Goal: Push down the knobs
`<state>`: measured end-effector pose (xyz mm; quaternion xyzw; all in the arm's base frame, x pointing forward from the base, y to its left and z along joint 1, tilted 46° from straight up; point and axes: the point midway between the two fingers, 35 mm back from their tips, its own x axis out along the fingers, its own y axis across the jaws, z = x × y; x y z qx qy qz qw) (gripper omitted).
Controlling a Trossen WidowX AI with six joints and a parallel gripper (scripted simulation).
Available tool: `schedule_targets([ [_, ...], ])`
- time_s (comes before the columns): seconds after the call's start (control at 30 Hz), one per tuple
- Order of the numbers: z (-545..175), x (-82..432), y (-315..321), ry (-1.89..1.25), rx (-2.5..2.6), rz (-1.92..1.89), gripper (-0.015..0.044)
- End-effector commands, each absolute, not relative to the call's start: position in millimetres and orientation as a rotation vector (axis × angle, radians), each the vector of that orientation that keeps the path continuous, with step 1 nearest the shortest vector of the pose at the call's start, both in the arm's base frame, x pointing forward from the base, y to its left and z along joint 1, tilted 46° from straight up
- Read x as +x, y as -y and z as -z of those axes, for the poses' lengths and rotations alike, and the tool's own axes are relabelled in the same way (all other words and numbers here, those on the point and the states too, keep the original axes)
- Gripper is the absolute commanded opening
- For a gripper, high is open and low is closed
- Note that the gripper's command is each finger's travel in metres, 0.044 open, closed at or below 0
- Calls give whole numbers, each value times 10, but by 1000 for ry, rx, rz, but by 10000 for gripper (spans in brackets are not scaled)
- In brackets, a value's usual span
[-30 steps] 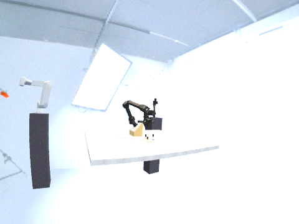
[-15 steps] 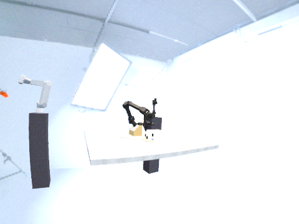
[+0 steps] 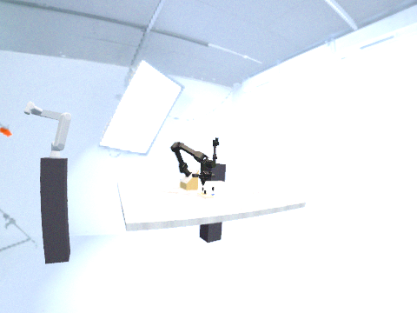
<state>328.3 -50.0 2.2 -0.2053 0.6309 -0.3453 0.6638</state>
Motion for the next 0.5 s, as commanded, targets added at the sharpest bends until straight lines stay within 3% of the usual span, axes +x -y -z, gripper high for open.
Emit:
schedule_targets([
  [0.0, 9, 3271, 533, -1427, -472, 780, 0],
  [0.47, 13, 3271, 537, -1427, -472, 780, 0],
])
